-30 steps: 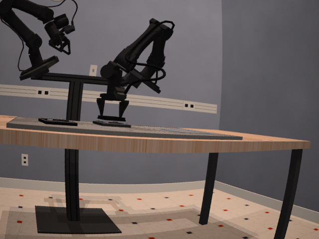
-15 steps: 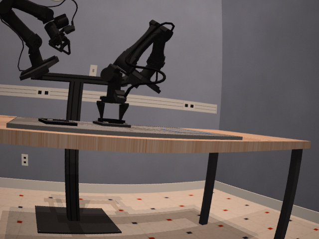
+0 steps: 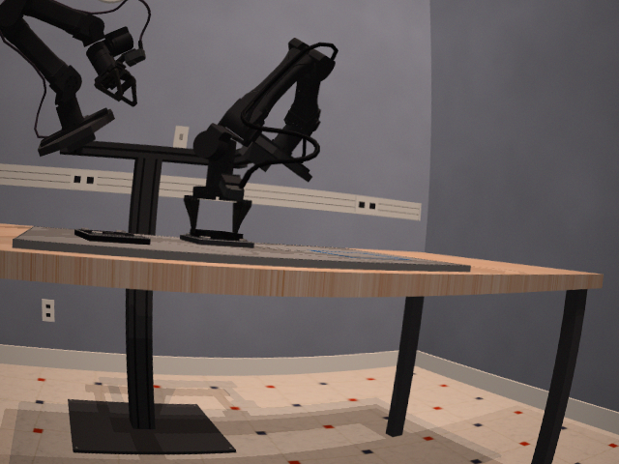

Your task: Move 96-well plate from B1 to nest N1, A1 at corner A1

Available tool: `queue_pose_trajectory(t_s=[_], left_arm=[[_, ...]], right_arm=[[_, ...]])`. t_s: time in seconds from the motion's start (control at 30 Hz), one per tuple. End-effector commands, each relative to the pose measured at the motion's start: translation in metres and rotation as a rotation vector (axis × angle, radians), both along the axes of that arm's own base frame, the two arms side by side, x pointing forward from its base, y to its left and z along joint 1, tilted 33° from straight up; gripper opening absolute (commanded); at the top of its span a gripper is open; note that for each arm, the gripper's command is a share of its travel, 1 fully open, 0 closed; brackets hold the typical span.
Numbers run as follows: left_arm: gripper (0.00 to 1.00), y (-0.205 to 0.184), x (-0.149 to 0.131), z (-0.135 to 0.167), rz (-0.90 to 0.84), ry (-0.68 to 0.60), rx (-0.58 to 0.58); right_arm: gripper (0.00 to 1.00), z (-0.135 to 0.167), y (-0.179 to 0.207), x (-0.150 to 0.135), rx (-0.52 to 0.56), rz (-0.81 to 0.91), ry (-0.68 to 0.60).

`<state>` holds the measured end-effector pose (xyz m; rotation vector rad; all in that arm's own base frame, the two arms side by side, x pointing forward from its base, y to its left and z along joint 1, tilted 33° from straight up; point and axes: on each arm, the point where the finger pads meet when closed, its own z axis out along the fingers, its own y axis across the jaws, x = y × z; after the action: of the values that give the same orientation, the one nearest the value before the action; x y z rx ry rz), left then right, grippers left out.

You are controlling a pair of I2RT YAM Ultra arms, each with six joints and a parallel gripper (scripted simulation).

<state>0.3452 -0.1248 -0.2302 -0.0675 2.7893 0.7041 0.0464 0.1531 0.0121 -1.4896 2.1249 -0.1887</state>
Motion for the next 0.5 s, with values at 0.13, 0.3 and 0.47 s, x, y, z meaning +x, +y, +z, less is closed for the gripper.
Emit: queue_pose_trajectory(t_s=[0.13, 0.3, 0.47], left_arm=[[1.0, -0.017, -0.007, 0.022, -0.018, -0.009, -0.014], [1.0, -0.02, -0.012, 0.034, -0.017, -0.008, -0.015], [1.0, -0.029, -0.019, 0.052, -0.017, -0.006, -0.017]], right_arm=[[1.0, 0.006, 0.005, 0.0, 0.031, 0.007, -0.016], [1.0, 0.006, 0.005, 0.0, 0.031, 0.007, -0.016], [1.0, 0.006, 0.005, 0.0, 0.031, 0.007, -0.016]])
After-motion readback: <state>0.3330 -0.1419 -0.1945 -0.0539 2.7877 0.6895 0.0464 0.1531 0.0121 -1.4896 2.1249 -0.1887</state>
